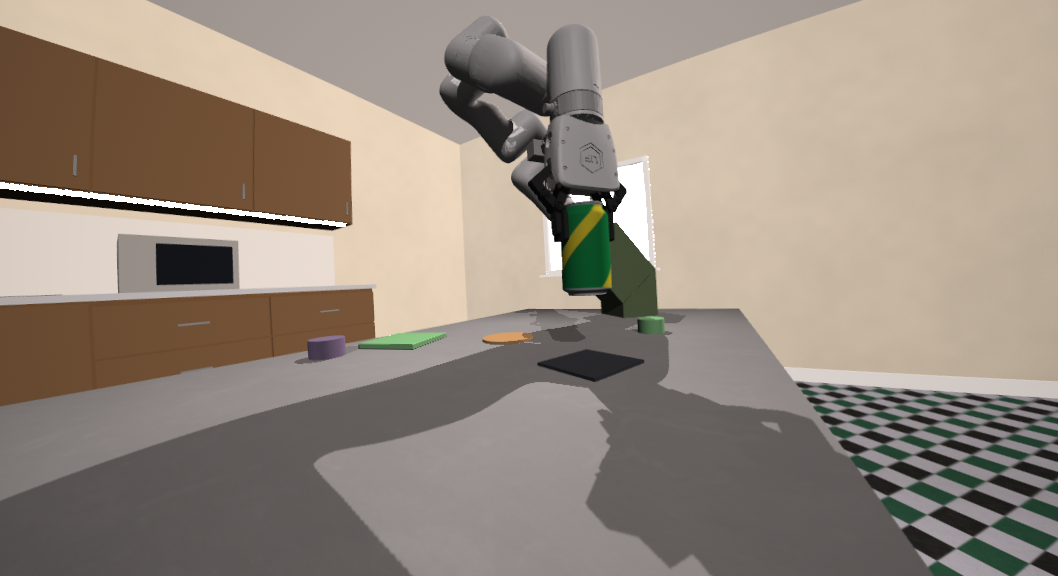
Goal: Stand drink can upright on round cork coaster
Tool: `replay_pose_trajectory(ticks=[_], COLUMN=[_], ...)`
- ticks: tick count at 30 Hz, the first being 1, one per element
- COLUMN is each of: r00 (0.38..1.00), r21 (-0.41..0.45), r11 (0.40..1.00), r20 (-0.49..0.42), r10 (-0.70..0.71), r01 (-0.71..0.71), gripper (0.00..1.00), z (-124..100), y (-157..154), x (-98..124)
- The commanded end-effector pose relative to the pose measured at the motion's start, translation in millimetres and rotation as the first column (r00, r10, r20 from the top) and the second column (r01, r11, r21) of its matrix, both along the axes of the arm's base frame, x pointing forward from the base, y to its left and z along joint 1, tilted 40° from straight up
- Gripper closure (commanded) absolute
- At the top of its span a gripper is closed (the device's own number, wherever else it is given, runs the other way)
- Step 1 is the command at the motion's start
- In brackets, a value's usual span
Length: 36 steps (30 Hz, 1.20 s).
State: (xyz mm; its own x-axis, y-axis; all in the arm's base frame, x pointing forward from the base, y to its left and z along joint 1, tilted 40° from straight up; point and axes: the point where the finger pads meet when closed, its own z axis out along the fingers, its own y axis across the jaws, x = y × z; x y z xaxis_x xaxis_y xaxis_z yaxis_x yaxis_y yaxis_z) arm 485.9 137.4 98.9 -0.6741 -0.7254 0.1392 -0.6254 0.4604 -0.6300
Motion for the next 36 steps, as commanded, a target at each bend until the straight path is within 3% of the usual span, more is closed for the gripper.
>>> replay_pose_trajectory(ticks=[1,19,36], r00=[1.0,1.0,1.0], r21=[0.003,0.004,0.01], r11=[1.0,1.0,1.0], r20=[0.003,0.002,-0.003], r10=[0.002,0.002,0.001], r01=[-0.002,-0.002,-0.001], gripper=[1.0,1.0,1.0], z=[6,11,35], y=[4,-2,-45], x=[-2,-4,-22])
